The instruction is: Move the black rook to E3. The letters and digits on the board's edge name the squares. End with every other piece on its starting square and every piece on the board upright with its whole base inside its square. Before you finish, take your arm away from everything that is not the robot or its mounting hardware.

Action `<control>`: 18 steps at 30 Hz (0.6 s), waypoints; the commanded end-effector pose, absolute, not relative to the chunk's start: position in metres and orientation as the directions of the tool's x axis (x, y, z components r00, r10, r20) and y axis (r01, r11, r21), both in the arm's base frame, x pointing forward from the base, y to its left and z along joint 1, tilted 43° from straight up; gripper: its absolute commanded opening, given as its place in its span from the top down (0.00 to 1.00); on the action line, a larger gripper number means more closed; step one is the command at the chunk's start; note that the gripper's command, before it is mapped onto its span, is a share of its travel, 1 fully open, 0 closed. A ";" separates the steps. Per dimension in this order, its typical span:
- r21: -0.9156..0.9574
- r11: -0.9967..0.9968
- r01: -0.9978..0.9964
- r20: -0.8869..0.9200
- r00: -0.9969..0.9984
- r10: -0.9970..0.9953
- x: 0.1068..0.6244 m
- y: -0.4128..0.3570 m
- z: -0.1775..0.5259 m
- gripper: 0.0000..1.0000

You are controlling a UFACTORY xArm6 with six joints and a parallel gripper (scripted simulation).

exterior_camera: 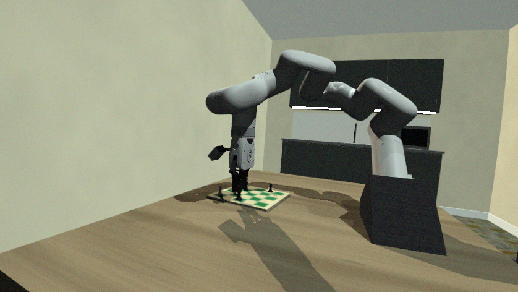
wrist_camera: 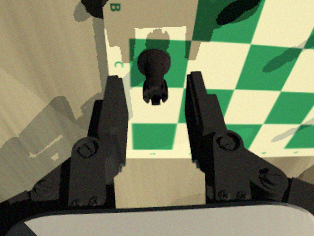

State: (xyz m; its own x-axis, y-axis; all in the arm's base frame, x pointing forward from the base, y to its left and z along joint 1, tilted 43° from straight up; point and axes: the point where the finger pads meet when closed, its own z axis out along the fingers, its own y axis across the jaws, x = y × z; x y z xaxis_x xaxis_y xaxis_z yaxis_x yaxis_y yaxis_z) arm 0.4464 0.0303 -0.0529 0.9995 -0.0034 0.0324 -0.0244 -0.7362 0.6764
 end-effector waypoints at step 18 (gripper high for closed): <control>0.675 -0.737 -0.026 0.036 0.999 -0.002 0.448 0.016 -0.069 0.63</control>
State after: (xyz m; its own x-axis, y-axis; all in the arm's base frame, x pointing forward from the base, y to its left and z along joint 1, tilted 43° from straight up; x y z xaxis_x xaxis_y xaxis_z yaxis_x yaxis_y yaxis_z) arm 0.4470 0.0151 -0.0695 0.9995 -0.0033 0.0326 -0.0245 -0.7363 0.6763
